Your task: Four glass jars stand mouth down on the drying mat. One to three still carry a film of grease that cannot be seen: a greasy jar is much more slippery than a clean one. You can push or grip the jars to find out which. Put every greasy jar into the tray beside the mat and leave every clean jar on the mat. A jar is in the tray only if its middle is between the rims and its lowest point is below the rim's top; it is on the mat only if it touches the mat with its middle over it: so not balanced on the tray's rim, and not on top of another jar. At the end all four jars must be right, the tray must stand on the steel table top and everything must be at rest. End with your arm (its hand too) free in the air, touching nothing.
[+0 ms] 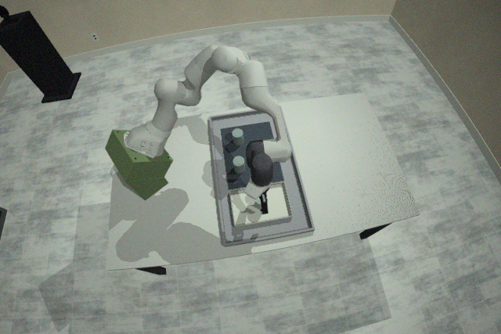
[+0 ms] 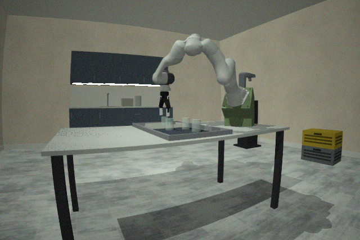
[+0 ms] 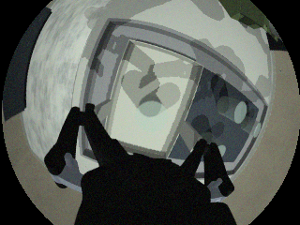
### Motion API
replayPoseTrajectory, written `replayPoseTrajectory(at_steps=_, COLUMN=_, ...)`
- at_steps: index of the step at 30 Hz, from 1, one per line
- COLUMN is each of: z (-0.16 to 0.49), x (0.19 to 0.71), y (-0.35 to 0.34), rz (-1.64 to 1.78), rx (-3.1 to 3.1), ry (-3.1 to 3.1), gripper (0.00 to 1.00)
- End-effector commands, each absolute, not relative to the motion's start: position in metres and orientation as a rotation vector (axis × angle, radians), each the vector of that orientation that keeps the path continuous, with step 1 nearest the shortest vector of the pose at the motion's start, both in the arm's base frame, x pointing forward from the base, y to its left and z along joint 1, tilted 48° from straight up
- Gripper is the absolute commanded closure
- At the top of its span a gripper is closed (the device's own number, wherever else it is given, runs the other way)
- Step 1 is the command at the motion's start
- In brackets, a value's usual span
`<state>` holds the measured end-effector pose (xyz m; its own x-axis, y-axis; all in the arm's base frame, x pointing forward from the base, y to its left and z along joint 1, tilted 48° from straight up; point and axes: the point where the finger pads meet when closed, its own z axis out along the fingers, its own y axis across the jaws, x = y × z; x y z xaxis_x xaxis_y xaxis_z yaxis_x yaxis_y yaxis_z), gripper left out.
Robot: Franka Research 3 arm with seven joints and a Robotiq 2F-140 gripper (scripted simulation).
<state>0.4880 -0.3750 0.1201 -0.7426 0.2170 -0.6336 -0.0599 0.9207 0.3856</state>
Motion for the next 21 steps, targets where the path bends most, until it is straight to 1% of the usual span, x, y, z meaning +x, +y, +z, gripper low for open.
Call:
replayPoseTrajectory(at_steps=1, z=0.129, x=0.478, y=-0.376, rz=0.522, rx=0.116, ry=2.357, gripper=0.0)
replayPoseTrajectory(at_steps=21, z=0.171, x=0.436, y=-0.397, rz=0.522, rx=0.116, ry=2.357, gripper=0.0)
